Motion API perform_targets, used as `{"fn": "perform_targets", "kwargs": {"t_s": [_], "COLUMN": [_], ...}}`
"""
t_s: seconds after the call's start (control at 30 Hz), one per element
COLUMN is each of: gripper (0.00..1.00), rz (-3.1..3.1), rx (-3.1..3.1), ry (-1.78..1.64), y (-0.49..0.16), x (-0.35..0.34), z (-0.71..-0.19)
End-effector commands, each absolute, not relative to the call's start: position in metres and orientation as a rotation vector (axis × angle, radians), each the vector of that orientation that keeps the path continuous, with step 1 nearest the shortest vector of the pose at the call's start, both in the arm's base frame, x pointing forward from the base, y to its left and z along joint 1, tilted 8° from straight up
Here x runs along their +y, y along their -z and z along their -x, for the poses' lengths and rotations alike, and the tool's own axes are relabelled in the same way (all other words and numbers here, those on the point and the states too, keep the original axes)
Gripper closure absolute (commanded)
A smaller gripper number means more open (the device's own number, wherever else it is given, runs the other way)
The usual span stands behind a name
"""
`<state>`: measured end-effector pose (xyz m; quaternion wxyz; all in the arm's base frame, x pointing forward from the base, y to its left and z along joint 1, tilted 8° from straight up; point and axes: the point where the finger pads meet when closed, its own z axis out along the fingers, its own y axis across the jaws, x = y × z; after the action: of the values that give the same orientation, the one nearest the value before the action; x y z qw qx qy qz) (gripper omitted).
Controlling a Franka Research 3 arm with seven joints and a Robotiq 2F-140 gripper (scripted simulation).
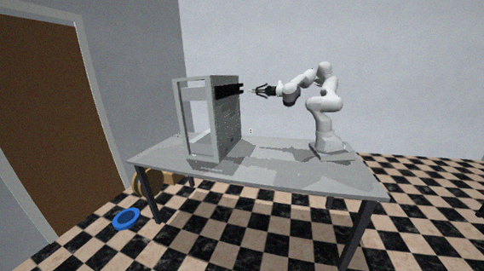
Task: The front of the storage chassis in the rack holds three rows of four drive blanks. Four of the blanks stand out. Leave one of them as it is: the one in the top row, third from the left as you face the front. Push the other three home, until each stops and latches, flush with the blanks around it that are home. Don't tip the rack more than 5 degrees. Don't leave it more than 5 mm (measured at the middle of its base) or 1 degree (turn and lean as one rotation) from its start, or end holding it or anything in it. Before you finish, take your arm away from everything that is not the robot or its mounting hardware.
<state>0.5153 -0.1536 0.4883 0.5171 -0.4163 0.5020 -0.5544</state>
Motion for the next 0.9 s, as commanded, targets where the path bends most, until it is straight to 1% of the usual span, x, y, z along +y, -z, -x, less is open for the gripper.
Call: {"fn": "perform_targets", "kwargs": {"t_s": [0.0, 0.1, 0.33, 0.87], "gripper": [1.00, 1.00, 1.00, 1.00], "rz": [1.033, 1.033, 1.033, 1.033], "rx": [1.189, 1.189, 1.189, 1.189], "ry": [1.321, 1.321, 1.321, 1.321], "y": [-0.485, -0.486, -0.490, -0.490], "x": [-0.148, -0.148, -0.152, -0.152], "z": [-0.518, -0.522, -0.555, -0.557]}}
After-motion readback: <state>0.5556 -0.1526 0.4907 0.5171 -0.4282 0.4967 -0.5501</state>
